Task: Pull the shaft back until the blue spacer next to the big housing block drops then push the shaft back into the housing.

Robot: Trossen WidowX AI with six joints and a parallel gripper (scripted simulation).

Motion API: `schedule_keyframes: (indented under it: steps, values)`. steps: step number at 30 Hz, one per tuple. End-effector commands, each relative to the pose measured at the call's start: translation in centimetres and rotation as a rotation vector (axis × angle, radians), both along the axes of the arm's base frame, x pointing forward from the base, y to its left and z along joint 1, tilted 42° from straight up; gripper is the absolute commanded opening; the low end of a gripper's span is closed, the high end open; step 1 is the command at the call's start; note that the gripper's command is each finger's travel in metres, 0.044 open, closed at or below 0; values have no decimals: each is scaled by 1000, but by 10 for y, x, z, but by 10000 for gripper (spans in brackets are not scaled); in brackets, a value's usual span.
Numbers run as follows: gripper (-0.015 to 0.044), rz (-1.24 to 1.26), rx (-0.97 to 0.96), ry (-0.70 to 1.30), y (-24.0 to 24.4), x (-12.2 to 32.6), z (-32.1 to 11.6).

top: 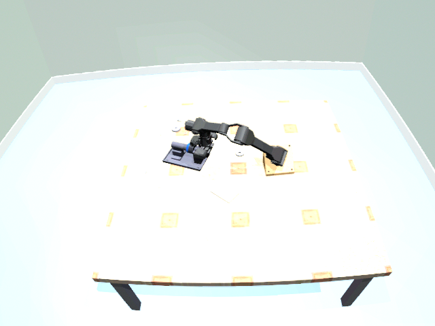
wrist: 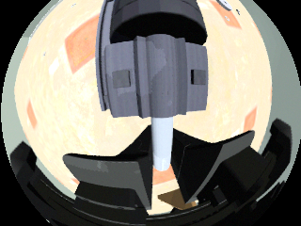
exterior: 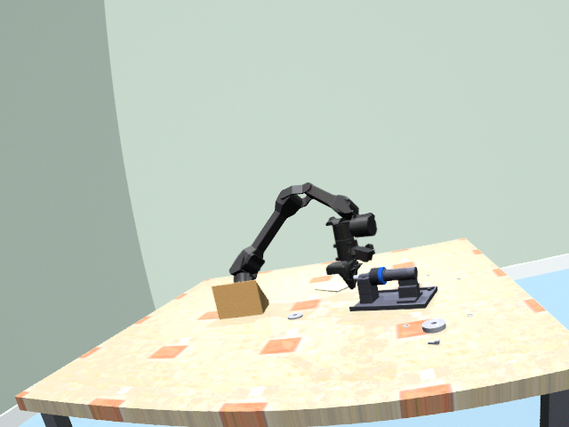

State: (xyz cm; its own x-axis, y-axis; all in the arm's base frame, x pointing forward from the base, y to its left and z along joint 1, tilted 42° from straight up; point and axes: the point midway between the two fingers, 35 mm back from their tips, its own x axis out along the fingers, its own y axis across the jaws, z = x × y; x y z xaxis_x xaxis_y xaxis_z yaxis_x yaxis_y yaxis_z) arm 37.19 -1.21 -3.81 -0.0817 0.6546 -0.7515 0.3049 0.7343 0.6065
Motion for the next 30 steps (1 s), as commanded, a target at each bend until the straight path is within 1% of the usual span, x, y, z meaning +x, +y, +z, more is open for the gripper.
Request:
schedule_keyframes:
  steps: [1,30]
  values:
    - [0,2,0,-1,1,-4,2]
    - [0,2,0,-1,1,-7,3]
